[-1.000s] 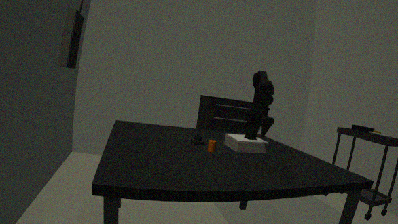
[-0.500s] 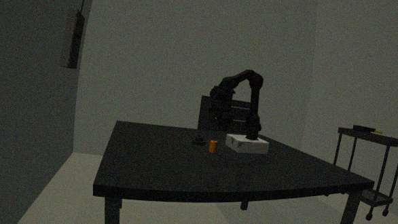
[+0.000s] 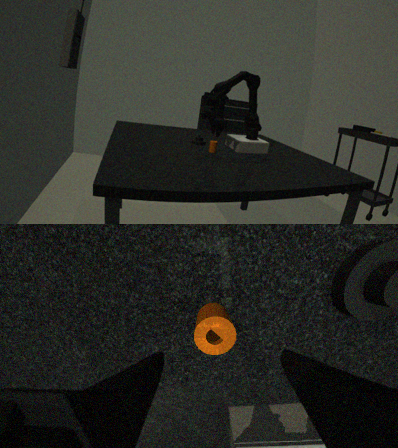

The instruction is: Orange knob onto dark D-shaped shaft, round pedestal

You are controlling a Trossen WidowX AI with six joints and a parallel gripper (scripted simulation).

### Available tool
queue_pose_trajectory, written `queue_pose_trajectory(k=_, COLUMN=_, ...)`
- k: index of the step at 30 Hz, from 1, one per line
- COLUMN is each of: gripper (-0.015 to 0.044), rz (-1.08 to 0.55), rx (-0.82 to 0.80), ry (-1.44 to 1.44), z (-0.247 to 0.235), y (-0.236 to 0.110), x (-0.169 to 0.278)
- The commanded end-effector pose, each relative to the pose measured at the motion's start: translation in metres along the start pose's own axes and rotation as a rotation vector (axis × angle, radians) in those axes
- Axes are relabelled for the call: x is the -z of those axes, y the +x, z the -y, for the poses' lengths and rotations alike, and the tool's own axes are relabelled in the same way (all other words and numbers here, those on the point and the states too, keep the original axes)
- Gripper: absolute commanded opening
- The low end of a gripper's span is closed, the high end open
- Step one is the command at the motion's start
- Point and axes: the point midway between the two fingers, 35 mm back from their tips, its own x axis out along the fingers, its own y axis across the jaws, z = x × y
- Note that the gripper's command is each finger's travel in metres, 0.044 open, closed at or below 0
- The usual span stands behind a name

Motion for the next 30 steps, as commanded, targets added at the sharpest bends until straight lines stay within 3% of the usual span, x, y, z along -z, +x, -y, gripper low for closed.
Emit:
queue_pose_trajectory(k=1, gripper=0.044, rz=0.0, rx=-0.001, ry=-0.005, z=-0.001, y=0.009, x=0.0)
queue_pose_trajectory(k=30, gripper=0.044, rz=-0.001, rx=-0.001, ry=-0.007, z=-0.004, y=0.056, x=-0.001)
